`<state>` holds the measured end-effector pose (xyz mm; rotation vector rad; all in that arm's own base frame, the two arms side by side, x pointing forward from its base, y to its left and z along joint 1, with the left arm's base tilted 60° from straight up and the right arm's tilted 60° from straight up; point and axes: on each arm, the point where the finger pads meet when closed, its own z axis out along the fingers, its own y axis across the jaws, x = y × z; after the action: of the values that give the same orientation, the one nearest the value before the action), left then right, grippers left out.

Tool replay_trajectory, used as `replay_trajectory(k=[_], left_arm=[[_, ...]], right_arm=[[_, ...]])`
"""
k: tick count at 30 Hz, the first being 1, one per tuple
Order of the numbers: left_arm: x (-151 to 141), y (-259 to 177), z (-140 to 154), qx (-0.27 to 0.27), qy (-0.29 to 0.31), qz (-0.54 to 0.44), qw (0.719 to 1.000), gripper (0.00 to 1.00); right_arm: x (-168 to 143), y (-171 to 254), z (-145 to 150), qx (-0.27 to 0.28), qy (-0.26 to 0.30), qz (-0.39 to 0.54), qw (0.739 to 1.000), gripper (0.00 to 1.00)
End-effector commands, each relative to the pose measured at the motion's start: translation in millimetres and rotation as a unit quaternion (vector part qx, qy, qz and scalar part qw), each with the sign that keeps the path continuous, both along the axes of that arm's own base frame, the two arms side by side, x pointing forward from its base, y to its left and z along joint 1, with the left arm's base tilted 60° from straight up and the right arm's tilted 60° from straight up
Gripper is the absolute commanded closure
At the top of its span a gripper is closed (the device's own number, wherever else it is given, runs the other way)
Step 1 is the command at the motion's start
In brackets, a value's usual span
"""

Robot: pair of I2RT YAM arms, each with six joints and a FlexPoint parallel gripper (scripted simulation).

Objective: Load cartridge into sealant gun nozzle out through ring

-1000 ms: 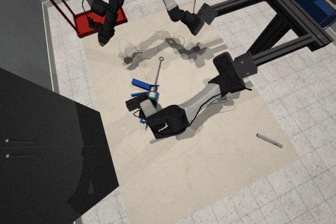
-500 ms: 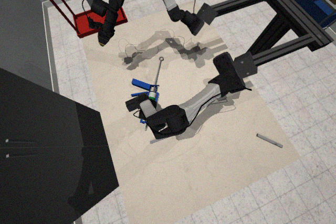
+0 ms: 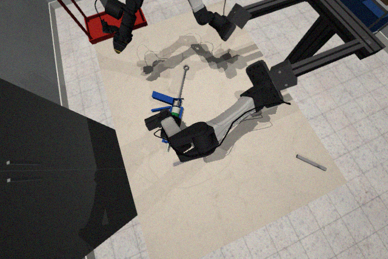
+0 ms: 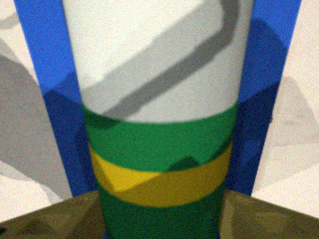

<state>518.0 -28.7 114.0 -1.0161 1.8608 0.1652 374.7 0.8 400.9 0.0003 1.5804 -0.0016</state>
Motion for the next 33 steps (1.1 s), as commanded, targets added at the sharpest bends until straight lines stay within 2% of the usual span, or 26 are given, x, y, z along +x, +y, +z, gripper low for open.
replay_trajectory(k=[1,4,8,10,16,19,24,33], left_arm=[[1,-13,16,-0.003,-0.013,-0.007,1.000,1.00],[3,-3,2,-0.006,0.002,-0.001,1.000,1.00],[4,6,2,-0.005,0.003,0.010,1.000,1.00],[4,3,12,-0.005,-0.008,0.009,1.000,1.00],[9,6,19,-0.006,-0.022,0.010,1.000,1.00],[6,0,9,-0.006,-0.010,0.008,1.000,1.00],[9,7,28,-0.010,-0.034,0.013,0.999,1.00],[3,7,25,-0.009,-0.029,0.011,0.999,1.00]], right_arm=[[-1,-1,-1,0.005,0.002,0.000,1.000,0.48],[-1,-1,-1,0.005,0.002,0.000,1.000,0.48],[-1,-1,-1,0.005,0.002,0.000,1.000,0.48],[-1,-1,-1,0.005,0.002,0.000,1.000,0.48],[-1,-1,-1,0.005,0.002,0.000,1.000,0.48],[-1,-1,-1,0.005,0.002,0.000,1.000,0.48],[-1,-1,-1,0.005,0.002,0.000,1.000,0.48],[-1,-1,-1,0.005,0.002,0.000,1.000,0.48]])
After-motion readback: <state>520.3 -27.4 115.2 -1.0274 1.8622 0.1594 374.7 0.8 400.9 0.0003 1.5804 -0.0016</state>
